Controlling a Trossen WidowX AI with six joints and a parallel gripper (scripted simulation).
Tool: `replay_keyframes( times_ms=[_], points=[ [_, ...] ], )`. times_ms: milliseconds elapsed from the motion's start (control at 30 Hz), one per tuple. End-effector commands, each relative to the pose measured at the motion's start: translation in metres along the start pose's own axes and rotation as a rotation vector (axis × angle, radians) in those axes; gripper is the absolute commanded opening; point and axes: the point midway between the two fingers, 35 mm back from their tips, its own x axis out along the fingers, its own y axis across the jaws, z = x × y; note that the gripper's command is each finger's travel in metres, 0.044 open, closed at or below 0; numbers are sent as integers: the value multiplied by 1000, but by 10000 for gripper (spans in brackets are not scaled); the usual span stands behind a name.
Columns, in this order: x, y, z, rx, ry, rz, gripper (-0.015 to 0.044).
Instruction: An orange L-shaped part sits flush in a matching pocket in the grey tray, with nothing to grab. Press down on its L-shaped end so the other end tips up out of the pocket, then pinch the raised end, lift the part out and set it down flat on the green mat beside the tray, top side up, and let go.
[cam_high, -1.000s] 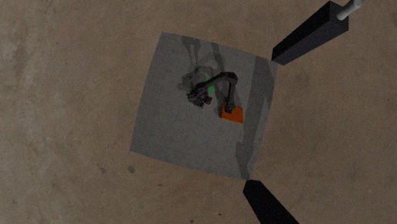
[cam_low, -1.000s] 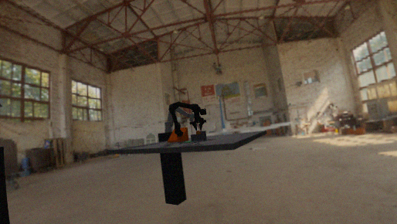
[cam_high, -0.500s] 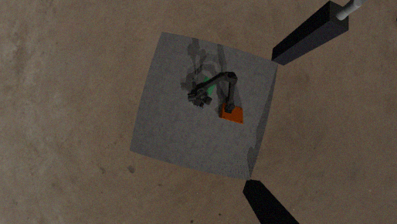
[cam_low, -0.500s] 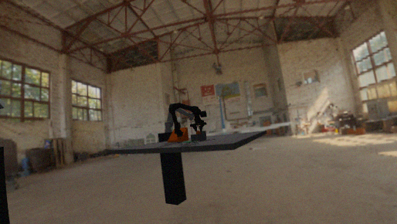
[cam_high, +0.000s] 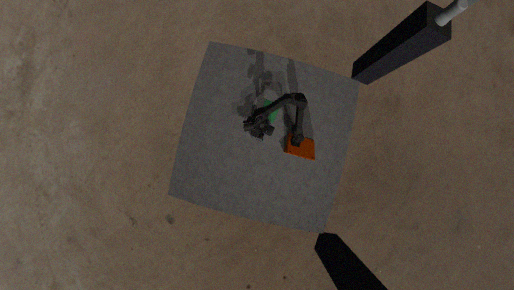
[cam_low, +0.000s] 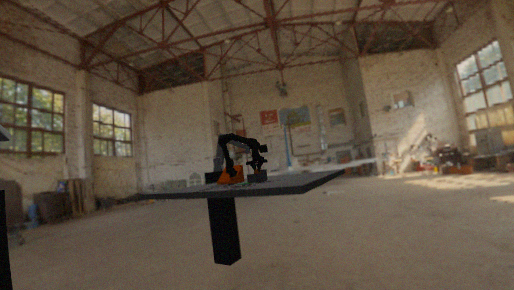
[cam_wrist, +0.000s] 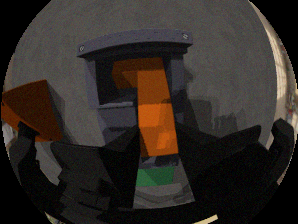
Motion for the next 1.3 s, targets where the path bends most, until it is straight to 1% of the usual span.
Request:
replay_keyframes(
  times_ms=[0,133,233,267,533,1267],
  points=[
    [0,0,0,2,0,0,109],
    [0,0,0,2,0,0,82],
    [0,0,0,2,0,0,3],
    [0,0,0,2,0,0,0],
    [-4,0,0,1,0,0,0],
    [-39,1,0,-5,2,1,0]
  ],
)
